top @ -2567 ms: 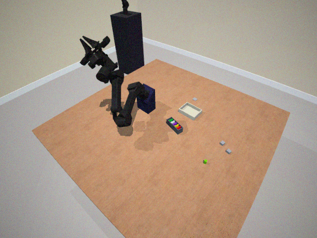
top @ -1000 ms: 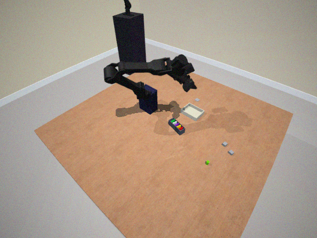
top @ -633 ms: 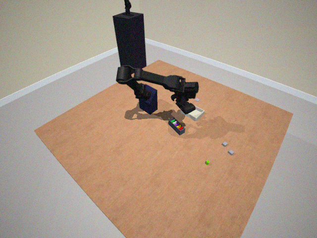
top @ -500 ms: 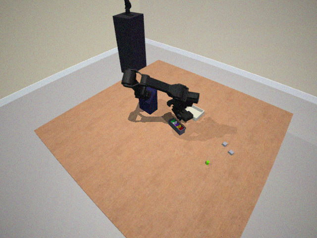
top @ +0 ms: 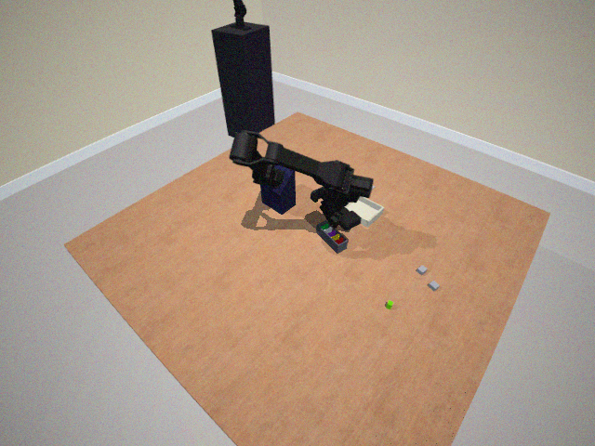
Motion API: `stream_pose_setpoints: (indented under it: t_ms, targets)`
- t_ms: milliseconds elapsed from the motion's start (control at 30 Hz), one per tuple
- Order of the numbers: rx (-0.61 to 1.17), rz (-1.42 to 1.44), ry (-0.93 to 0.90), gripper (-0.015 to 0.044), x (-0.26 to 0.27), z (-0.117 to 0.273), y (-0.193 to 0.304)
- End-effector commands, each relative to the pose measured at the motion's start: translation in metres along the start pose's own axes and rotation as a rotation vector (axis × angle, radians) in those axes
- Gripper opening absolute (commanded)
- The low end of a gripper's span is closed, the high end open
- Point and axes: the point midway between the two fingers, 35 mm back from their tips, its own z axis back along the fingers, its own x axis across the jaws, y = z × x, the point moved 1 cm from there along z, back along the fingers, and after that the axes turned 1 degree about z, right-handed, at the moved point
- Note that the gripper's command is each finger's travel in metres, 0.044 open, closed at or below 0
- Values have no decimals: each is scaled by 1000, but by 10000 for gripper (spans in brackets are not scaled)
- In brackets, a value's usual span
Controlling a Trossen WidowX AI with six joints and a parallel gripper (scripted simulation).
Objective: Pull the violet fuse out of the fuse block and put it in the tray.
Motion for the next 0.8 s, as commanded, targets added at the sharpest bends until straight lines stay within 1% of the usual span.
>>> stream_pose_setpoints:
  t_ms: [0,767]
  targets:
    - [6,10,-2,74,1,-5,0]
    - [8,10,-1,74,3,-27,1]
